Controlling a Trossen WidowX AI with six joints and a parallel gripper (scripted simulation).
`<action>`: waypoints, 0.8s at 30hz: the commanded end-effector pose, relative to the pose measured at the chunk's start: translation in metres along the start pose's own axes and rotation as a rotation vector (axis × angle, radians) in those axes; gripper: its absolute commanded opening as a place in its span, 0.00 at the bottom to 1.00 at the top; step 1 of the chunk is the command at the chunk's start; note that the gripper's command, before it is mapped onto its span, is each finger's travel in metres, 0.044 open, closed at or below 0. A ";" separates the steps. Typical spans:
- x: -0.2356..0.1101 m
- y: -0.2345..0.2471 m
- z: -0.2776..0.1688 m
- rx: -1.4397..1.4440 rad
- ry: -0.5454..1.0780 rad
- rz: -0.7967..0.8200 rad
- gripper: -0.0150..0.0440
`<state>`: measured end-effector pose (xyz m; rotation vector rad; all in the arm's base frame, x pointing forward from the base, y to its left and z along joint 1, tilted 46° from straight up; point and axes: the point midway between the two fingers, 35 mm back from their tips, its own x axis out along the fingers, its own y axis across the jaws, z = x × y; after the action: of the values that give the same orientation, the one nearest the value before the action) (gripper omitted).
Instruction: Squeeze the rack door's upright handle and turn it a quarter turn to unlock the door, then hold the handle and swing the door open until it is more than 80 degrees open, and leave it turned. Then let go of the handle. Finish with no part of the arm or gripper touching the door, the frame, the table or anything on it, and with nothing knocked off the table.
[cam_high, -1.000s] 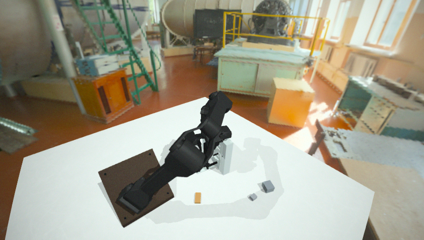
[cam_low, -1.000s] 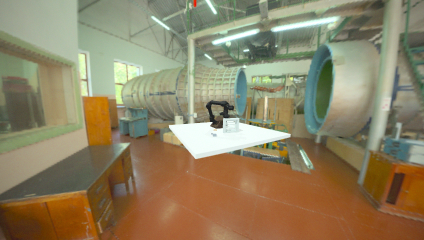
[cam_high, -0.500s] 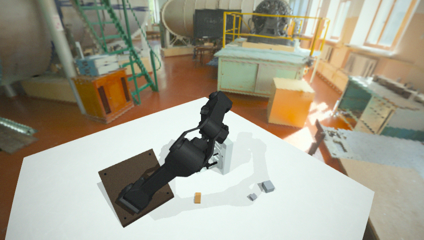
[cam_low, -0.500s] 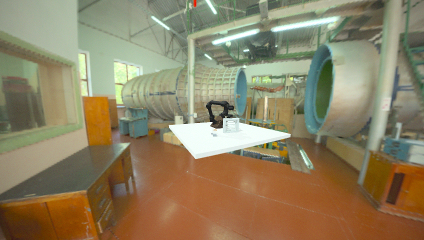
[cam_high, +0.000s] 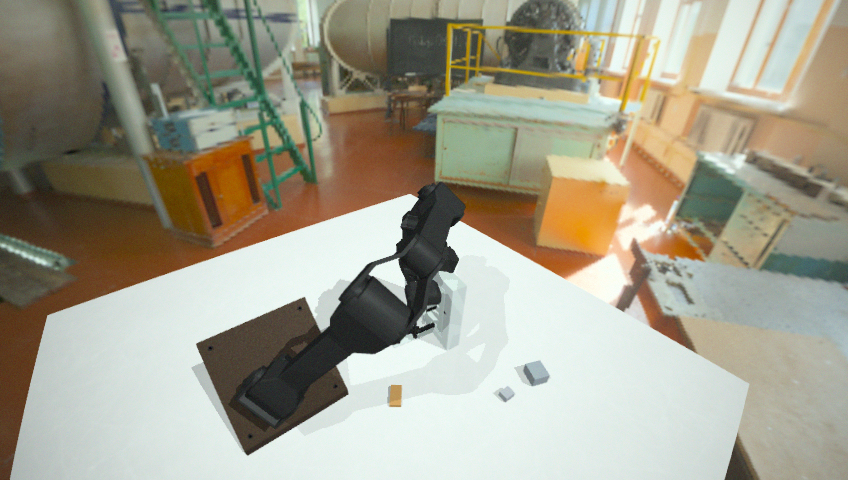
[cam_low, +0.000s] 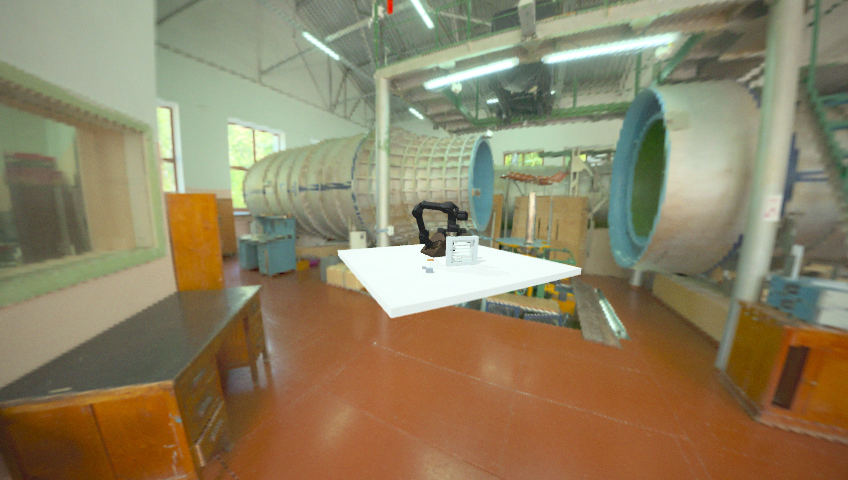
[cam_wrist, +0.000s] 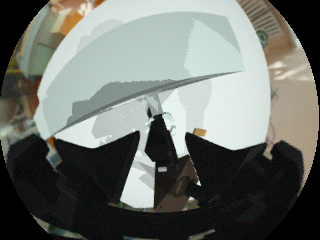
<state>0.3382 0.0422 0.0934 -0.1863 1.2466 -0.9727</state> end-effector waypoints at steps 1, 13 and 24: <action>0.000 0.000 0.000 -0.218 -0.003 -0.001 0.74; 0.000 0.000 0.000 -0.813 -0.003 -0.002 0.74; 0.000 0.000 0.000 -1.358 -0.002 -0.003 0.74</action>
<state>0.3382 0.0422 0.0934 -1.1004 1.6887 -0.1140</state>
